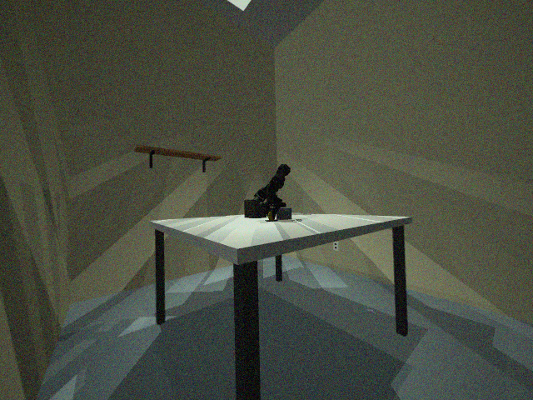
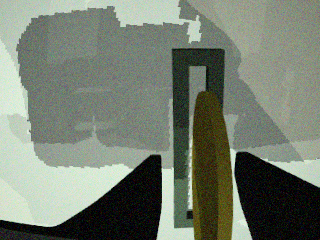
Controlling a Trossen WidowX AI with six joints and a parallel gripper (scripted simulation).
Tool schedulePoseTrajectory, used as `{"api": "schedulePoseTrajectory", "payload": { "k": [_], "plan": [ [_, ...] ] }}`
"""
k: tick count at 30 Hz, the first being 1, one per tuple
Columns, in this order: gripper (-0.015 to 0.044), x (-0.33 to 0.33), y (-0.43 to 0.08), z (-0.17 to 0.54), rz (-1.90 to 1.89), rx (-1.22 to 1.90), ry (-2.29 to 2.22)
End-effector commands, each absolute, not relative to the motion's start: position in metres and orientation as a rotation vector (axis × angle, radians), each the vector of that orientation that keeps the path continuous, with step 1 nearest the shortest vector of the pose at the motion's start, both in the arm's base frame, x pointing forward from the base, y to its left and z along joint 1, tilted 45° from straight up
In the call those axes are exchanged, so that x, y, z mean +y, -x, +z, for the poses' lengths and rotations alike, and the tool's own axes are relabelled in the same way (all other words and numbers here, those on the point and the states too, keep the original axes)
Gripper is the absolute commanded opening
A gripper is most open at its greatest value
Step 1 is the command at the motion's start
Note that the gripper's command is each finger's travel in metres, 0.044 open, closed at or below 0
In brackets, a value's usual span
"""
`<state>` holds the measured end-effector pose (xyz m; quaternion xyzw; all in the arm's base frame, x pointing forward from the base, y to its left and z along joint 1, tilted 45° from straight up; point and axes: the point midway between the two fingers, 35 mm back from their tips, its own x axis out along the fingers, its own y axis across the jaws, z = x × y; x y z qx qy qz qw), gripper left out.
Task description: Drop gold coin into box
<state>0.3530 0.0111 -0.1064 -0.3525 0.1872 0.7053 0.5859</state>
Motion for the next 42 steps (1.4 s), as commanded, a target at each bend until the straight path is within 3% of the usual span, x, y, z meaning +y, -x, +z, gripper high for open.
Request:
{"api": "schedulePoseTrajectory", "payload": {
  "k": [1,5,42],
  "plan": [
    [0.0082,0.013,-0.352,-0.107,1.645,0.436,0.816],
    [0.0,0.013,-0.352,-0.107,1.645,0.436,0.816],
    [0.0,-0.037,-0.359,-0.058,1.644,0.44,0.82]
  ]
}}
